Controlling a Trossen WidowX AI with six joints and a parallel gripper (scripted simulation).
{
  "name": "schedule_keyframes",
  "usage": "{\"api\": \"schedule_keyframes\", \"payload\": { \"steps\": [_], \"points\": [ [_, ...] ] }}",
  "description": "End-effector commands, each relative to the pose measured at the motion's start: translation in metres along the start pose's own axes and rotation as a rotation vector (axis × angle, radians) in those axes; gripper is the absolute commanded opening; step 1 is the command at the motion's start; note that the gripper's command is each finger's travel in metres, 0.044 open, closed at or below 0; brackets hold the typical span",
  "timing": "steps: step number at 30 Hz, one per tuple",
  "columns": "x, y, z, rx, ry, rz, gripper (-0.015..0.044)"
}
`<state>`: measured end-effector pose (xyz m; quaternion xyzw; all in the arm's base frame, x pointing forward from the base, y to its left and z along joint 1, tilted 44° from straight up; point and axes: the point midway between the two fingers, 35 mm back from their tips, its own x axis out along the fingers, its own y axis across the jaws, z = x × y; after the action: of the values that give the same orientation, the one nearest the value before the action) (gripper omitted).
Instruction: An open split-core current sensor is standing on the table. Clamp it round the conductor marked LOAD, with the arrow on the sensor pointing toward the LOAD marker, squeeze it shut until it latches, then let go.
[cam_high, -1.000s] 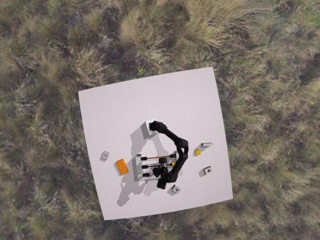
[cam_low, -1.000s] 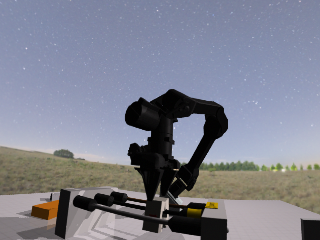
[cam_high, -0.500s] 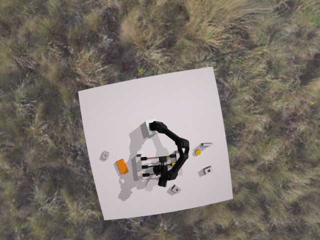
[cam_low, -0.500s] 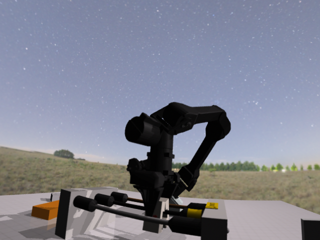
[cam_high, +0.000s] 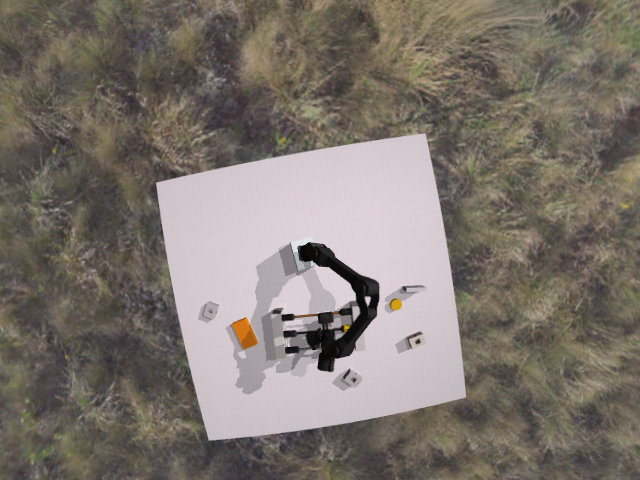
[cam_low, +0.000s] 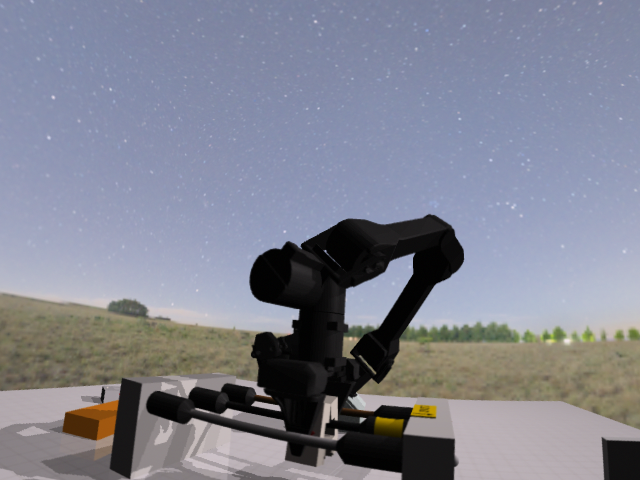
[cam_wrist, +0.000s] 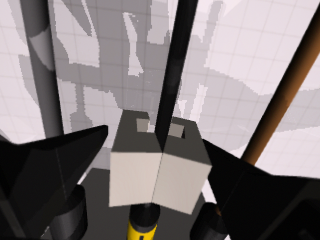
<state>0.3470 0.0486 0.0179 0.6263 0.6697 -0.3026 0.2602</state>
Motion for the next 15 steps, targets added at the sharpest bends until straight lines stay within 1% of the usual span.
{"api": "schedule_keyframes", "payload": {
  "steps": [1, 4, 15],
  "points": [
    [0.0075, -0.0023, -0.0005, 0.009, 0.007, -0.005, 0.0440],
    [0.0098, -0.0025, -0.0005, 0.009, 0.007, -0.005, 0.0440],
    [0.0059, -0.0004, -0.0002, 0.000, 0.001, -0.001, 0.0367]
  ]
}}
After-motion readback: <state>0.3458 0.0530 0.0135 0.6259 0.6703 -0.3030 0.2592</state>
